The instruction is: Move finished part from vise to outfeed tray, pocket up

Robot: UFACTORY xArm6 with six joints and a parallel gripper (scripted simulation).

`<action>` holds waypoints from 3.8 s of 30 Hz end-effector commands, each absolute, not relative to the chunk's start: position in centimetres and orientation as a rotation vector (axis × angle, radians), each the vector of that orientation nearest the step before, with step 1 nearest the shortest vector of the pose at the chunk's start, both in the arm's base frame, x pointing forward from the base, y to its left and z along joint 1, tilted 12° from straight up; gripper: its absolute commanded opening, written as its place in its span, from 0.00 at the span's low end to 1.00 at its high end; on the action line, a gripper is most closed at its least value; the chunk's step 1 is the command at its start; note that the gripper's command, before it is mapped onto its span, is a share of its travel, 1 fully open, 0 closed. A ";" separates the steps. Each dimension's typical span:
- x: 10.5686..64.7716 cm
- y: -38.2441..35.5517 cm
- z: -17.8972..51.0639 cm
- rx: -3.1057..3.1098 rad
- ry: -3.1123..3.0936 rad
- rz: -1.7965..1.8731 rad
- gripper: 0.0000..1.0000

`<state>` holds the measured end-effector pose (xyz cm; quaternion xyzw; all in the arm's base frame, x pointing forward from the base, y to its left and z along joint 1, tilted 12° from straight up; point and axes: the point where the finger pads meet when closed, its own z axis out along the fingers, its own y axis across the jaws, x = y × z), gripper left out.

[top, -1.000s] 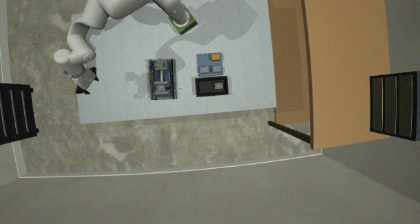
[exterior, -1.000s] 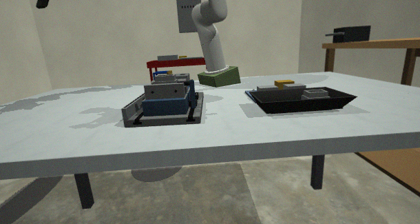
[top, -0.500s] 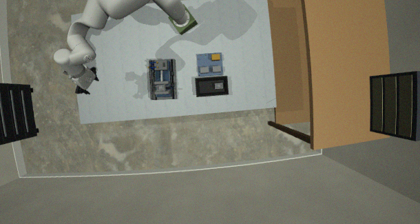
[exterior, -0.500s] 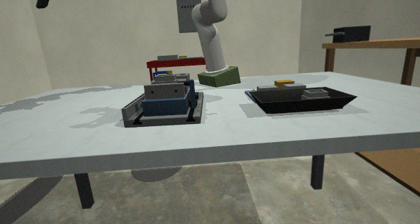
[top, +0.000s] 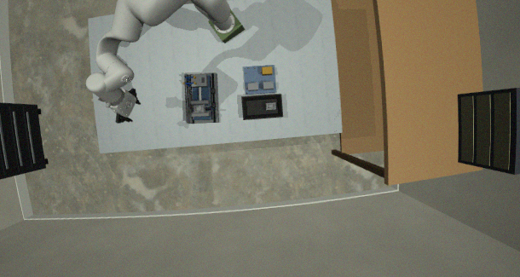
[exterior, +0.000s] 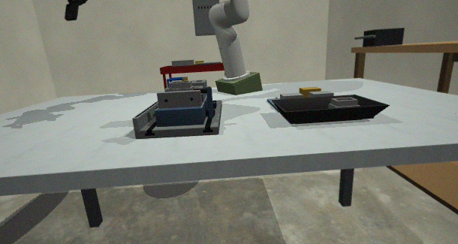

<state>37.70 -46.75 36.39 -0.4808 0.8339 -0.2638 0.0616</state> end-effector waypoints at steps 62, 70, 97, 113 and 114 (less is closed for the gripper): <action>43.9 -23.0 21.6 -1.985 2.500 -0.328 0.00; 43.9 -23.0 21.6 -1.985 2.500 -0.328 0.00; 43.9 -23.0 21.6 -1.985 2.500 -0.328 0.69; 43.9 -23.0 21.6 -1.985 2.500 -0.328 0.69; 43.9 -23.0 21.6 -1.985 2.500 -0.328 0.69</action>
